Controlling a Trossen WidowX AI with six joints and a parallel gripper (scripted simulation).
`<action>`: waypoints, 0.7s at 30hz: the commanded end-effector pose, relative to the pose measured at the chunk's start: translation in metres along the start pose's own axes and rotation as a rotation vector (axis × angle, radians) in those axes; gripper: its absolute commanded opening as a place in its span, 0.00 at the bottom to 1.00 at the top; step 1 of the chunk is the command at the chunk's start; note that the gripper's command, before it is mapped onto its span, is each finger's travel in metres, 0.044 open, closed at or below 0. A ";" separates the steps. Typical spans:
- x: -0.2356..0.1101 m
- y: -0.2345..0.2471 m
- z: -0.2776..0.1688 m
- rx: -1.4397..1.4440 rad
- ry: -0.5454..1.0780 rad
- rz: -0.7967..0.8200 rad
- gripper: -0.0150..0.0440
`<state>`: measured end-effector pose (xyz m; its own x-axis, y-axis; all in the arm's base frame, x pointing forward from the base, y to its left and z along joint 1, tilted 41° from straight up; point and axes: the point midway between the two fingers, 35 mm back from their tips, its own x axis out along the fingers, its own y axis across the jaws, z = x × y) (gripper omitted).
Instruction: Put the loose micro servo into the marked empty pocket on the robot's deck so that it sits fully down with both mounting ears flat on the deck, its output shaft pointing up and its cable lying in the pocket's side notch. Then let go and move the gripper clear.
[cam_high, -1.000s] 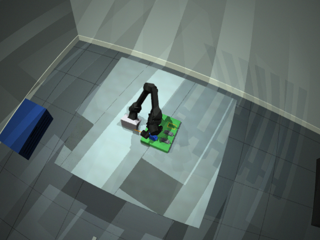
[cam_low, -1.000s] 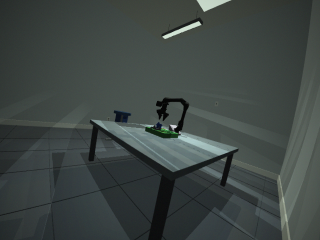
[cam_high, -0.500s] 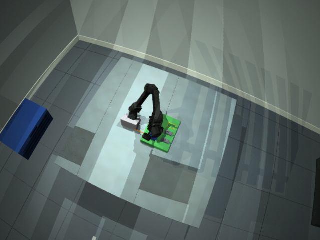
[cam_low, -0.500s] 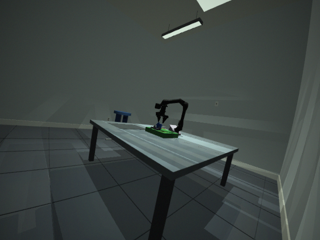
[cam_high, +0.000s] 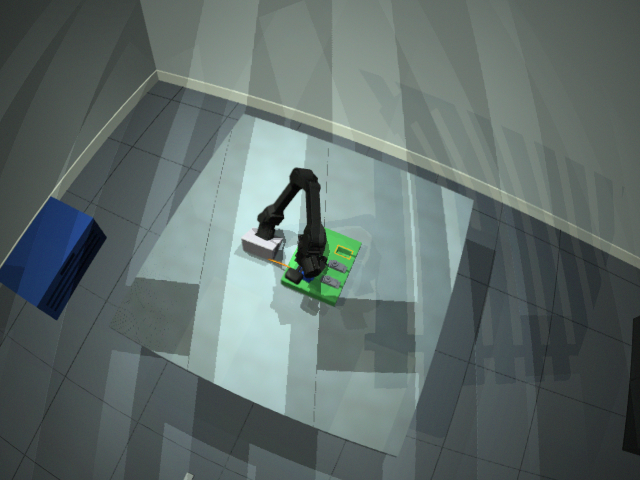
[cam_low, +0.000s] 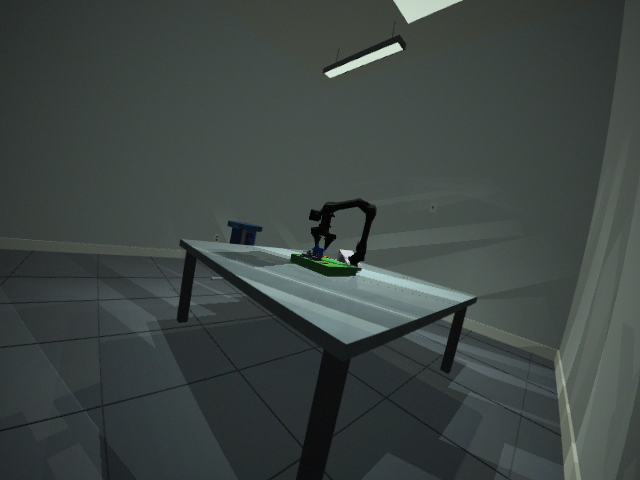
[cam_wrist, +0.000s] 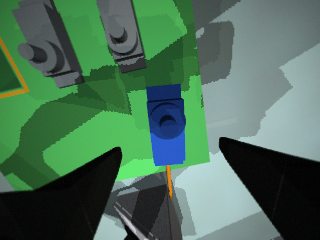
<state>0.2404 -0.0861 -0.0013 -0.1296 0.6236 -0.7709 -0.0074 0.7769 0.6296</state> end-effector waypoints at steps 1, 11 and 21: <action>0.008 0.001 -0.001 0.007 0.004 0.009 1.00; 0.008 0.001 -0.001 0.007 0.004 0.009 0.60; 0.007 0.001 -0.001 0.007 0.004 0.009 0.35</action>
<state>0.2382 -0.0811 -0.0057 -0.1343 0.6272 -0.7672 -0.0049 0.7738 0.6335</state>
